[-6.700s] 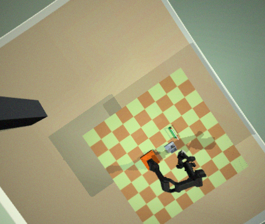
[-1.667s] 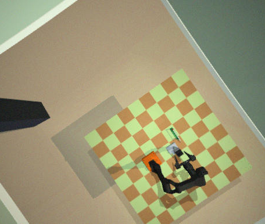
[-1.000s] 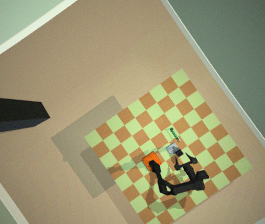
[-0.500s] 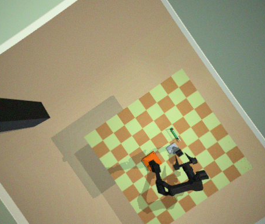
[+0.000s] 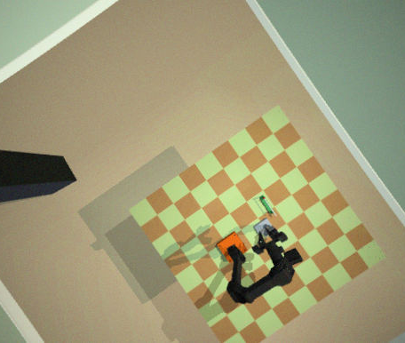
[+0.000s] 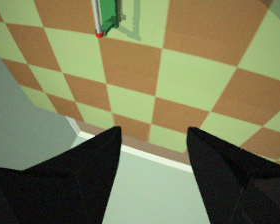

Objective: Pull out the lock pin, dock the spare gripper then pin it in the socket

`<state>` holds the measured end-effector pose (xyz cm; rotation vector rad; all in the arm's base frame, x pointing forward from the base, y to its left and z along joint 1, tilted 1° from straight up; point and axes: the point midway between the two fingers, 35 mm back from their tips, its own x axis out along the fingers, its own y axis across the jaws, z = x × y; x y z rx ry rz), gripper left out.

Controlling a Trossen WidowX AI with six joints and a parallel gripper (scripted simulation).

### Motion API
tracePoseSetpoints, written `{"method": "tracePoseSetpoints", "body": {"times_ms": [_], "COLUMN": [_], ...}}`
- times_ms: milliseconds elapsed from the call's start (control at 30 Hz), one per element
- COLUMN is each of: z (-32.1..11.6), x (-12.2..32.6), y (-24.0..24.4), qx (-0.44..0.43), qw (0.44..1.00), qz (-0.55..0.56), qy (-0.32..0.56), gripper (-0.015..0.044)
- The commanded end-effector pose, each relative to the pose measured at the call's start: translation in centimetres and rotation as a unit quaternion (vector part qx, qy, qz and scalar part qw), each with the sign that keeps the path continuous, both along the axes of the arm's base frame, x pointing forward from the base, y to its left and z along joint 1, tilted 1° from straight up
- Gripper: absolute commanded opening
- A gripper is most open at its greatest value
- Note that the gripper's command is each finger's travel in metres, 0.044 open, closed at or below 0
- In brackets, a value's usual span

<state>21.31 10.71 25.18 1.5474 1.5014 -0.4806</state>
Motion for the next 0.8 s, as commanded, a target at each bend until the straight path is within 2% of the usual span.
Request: {"method": "tracePoseSetpoints", "body": {"times_ms": [0,100,233,367,500,767], "z": [-0.7,-1.3,-2.4,-3.7,-5.0,-6.9], "x": [1.9,3.7,6.2,8.5,10.6,12.9], "y": [0.1,0.2,0.9,1.5,2.1,2.9], "qx": [-0.075,-0.138,-0.203,-0.248,-0.265,-0.241], "qw": [0.986,0.946,0.851,0.715,0.55,0.302], "qz": [0.132,0.265,0.444,0.611,0.754,0.895], "qy": [-0.067,-0.125,-0.193,-0.234,-0.244,-0.222], "gripper": [0.018,0.018,0.018,0.018,0.018,0.018]}}
